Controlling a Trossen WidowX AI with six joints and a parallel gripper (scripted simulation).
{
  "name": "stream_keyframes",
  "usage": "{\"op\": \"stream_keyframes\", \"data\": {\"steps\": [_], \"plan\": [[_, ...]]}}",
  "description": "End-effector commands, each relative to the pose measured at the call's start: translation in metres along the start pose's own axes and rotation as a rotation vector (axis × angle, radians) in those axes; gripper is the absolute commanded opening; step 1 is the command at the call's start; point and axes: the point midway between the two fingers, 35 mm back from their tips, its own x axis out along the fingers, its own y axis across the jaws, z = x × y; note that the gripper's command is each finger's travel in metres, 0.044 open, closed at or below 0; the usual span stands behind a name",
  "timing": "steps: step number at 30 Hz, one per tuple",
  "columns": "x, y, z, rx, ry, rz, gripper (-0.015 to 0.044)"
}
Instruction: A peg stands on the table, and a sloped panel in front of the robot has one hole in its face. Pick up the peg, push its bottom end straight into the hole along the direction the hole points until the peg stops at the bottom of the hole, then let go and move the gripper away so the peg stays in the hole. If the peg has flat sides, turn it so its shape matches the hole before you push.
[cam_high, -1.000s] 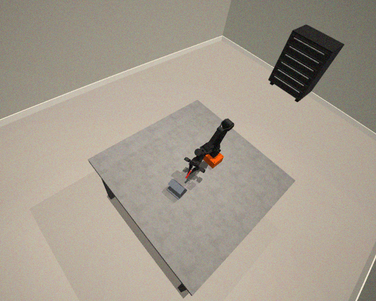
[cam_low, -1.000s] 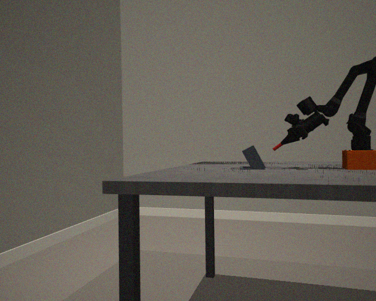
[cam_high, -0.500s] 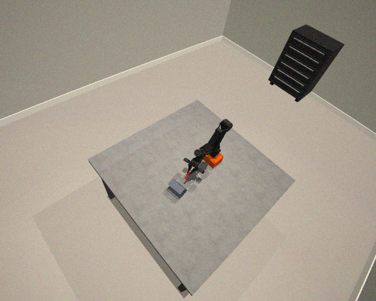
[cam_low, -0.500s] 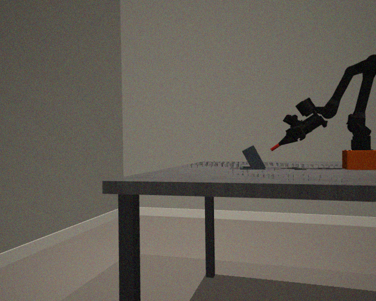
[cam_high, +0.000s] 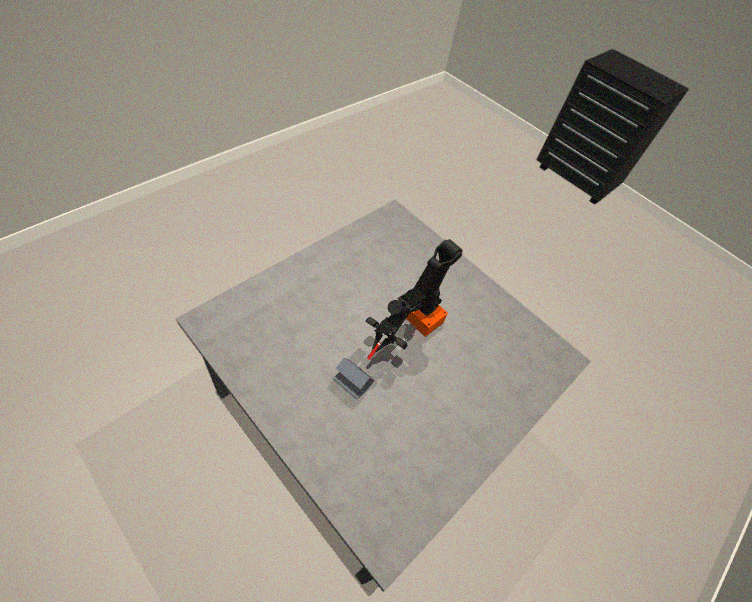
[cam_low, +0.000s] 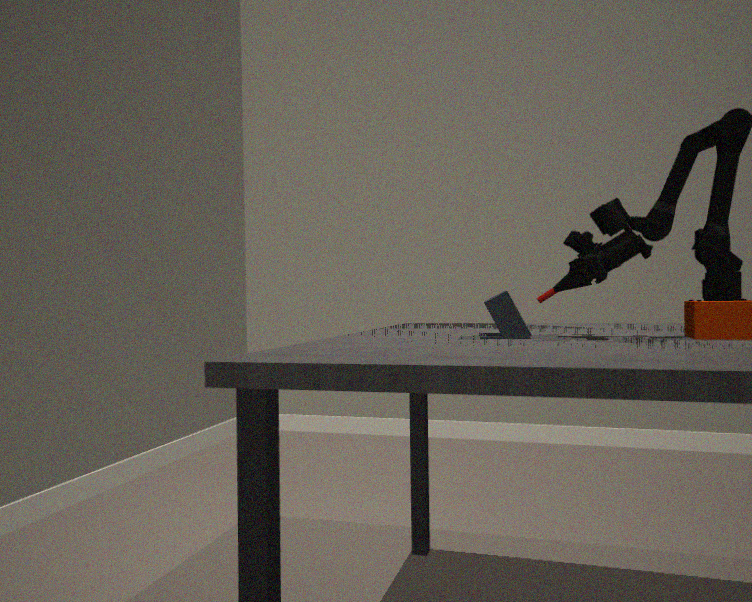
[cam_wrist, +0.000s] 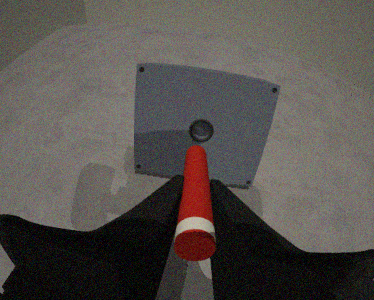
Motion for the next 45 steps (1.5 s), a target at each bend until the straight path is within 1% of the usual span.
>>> {"op": "stream_keyframes", "data": {"steps": [1,45], "plan": [[0.002,-0.001,-0.002,0.006,0.001,-0.004,0.0],[0.02,-0.002,-0.005,0.002,-0.068,-0.024,0.0]]}}
